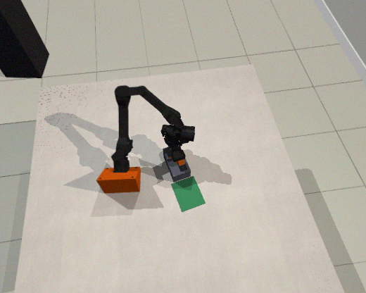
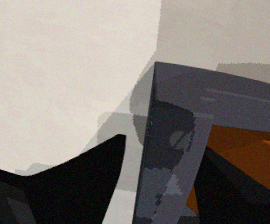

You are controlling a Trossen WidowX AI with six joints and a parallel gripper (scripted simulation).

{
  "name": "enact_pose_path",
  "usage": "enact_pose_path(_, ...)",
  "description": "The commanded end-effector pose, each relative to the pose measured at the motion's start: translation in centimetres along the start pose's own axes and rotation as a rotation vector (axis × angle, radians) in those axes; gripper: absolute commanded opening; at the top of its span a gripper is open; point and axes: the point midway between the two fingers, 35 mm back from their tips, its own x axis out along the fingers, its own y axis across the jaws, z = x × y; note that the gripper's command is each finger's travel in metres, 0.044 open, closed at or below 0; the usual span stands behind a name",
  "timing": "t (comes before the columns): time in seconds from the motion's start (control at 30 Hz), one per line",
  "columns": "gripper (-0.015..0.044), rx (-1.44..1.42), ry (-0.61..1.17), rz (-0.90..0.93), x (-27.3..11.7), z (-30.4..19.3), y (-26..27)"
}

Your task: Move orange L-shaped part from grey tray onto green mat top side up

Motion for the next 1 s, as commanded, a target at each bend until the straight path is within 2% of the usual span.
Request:
enact_pose_path(0.0,0.0180,0.005,0.004,-0.003,0.2,-0.2,-0.1)
enact_pose_path(0.7,0.0180,0.006,0.004,-0.004,-1.4,-0.1,1.0)
enact_pose_path(0.83,0.0180,0.007,0.006,-0.012,-4.0,0.2,0.5)
enact_pose_path(0.97,0.0180,0.008,0.007,-0.011,-8.8,0.1,-0.1)
